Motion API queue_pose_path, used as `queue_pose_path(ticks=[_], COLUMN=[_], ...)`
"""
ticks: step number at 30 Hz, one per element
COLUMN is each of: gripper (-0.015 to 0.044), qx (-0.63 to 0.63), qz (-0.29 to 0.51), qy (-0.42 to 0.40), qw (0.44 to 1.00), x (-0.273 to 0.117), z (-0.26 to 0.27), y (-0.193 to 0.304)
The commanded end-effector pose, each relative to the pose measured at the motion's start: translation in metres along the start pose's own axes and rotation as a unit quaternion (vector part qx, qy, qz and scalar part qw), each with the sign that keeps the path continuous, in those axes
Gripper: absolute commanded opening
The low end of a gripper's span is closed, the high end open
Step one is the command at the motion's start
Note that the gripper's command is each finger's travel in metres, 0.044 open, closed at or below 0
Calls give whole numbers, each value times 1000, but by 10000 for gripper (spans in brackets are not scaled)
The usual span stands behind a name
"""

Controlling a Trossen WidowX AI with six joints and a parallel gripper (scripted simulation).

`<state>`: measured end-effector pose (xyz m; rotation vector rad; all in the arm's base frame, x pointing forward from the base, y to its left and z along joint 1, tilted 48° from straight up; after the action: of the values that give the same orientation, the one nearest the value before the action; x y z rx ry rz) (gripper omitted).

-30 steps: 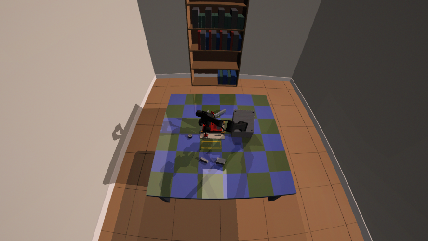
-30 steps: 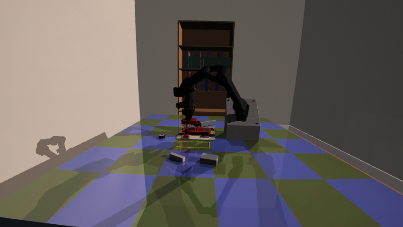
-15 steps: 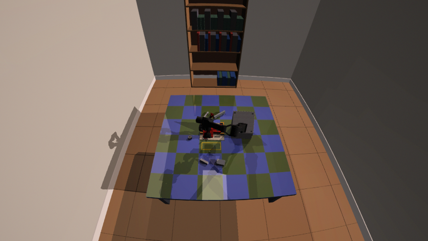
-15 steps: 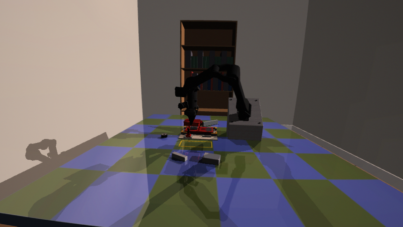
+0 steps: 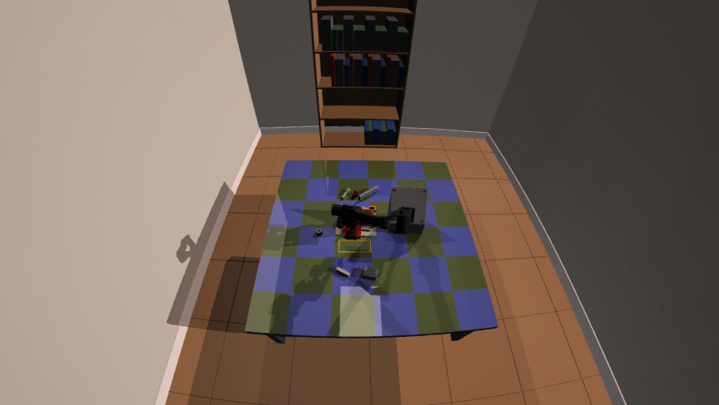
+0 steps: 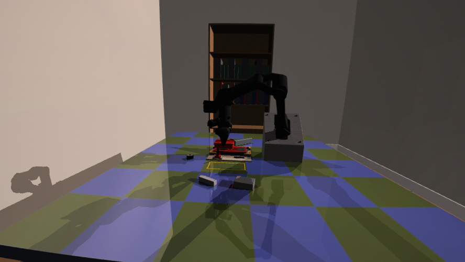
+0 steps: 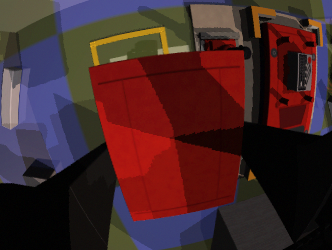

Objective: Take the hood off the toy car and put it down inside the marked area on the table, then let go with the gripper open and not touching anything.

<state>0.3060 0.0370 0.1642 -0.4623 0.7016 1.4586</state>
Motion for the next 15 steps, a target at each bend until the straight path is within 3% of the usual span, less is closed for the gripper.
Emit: queue_pose_path(ticks=[1,15], gripper=[0,0], qx=[3,3], qz=[4,5], qy=[-3,-5], qw=[1000,1000], x=[1,4], z=[8,17], y=[9,17])
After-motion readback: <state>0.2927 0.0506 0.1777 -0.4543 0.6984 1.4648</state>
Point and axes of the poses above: the point midway between the two fingers, 35 mm back from their tips, its own x axis out along the fingers, its own z axis across the jaws, y = z × x, the point moved 10 cm from there along -x, back along the fingers, and after that the axes turned 13 degrees about x, right-handed, at the moved point
